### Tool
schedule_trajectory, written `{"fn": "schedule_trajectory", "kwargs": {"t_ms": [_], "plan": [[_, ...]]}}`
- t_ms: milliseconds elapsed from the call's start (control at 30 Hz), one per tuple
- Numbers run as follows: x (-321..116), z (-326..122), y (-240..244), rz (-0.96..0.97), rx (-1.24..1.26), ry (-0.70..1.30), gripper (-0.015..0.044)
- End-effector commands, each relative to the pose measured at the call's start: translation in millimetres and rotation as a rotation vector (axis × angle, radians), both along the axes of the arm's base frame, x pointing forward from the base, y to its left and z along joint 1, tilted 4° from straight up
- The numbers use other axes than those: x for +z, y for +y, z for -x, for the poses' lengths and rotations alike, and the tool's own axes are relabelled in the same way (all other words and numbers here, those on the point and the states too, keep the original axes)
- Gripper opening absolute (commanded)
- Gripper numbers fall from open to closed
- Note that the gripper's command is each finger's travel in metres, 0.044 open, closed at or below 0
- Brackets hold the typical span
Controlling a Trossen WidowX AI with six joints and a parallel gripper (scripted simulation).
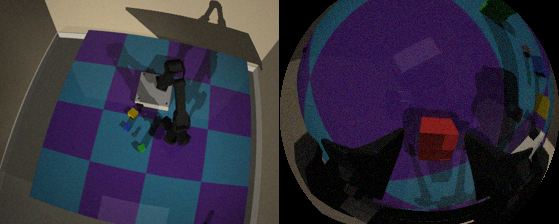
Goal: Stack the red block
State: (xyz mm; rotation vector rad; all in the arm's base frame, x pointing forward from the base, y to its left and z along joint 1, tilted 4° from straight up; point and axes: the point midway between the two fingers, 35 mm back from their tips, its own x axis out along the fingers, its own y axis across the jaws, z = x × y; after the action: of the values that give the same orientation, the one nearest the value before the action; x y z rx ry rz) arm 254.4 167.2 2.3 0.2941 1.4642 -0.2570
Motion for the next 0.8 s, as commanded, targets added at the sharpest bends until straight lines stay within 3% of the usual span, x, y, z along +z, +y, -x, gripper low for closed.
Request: {"fn": "schedule_trajectory", "kwargs": {"t_ms": [0, 133, 400, 500, 767], "plan": [[0.0, -0.1, 0.3, -0.002, 0.005, 0.000, 0.0230], [0.0, -0.1, 0.3, -0.002, 0.005, 0.000, 0.0125], [0.0, -0.1, 0.3, -0.002, 0.005, 0.000, 0.0072], [6.7, 0.3, 0.4, -0.002, 0.005, 0.000, 0.0000], [44.0, 3.6, 0.0, -0.002, 0.005, 0.000, 0.0000]]}}
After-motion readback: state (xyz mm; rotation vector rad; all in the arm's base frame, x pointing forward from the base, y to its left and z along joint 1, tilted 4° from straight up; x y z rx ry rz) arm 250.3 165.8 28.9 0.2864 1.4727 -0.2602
